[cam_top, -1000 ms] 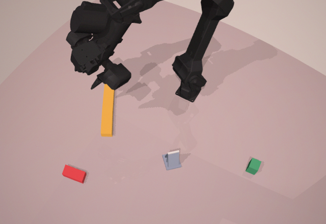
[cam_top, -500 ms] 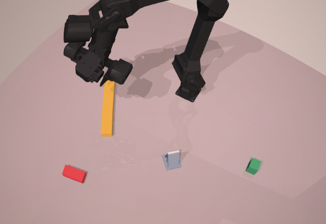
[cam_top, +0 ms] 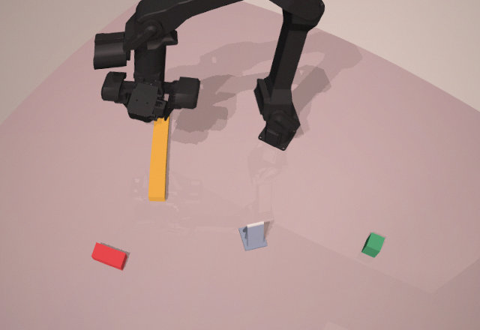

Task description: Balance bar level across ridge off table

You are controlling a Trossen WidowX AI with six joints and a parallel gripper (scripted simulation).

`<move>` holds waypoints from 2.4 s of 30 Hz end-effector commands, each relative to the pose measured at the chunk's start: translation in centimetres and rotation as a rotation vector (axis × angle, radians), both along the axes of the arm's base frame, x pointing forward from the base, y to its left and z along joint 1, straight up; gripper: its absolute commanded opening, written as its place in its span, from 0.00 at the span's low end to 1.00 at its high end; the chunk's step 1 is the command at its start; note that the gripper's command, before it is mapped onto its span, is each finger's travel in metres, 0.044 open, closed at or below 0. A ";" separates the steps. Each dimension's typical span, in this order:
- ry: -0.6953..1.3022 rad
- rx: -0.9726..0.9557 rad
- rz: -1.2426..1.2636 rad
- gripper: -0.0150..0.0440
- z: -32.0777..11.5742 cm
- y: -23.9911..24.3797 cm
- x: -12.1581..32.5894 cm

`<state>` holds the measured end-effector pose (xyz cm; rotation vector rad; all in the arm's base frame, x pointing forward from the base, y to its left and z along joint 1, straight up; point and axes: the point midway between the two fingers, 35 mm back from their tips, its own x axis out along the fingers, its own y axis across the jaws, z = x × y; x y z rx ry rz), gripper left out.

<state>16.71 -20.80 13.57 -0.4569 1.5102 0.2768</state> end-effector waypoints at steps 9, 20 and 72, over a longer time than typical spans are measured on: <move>0.043 0.080 0.098 0.79 -2.2 0.2 -1.6; 0.044 0.080 0.098 0.79 -6.3 0.1 -1.6; 0.047 0.075 0.094 0.30 -8.4 -0.1 -1.5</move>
